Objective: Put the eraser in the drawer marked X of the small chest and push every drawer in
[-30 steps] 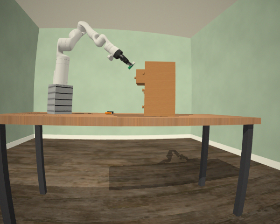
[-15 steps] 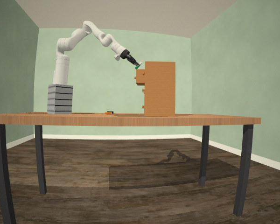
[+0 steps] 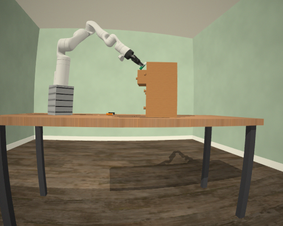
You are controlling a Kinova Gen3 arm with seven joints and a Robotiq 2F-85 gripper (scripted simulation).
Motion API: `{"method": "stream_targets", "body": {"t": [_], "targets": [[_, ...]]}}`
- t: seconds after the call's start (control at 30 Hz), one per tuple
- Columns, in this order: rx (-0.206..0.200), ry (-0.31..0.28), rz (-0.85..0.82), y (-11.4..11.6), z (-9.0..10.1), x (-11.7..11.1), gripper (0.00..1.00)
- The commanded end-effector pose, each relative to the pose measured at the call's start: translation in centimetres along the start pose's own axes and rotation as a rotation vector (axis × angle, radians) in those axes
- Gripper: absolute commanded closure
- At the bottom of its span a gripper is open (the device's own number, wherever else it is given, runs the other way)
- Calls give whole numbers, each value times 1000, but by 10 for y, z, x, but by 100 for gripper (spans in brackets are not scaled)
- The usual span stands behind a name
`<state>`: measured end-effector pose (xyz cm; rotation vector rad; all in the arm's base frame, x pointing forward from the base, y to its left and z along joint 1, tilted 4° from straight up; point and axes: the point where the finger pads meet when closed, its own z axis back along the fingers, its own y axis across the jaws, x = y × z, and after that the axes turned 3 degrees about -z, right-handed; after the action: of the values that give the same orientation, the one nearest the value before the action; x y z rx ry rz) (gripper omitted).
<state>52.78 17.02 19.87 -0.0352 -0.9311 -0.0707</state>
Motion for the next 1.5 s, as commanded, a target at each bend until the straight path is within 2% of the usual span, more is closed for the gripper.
{"method": "stream_targets", "body": {"t": [0.0, 0.77, 1.1, 1.13, 1.47], "targets": [[-2, -1, -3, -2, -1, 2, 81], [-2, -1, -3, -2, -1, 2, 81], [-2, -1, -3, -2, -1, 2, 62], [-2, -1, -3, -2, -1, 2, 0], [-2, -1, -3, -2, -1, 2, 0]]}}
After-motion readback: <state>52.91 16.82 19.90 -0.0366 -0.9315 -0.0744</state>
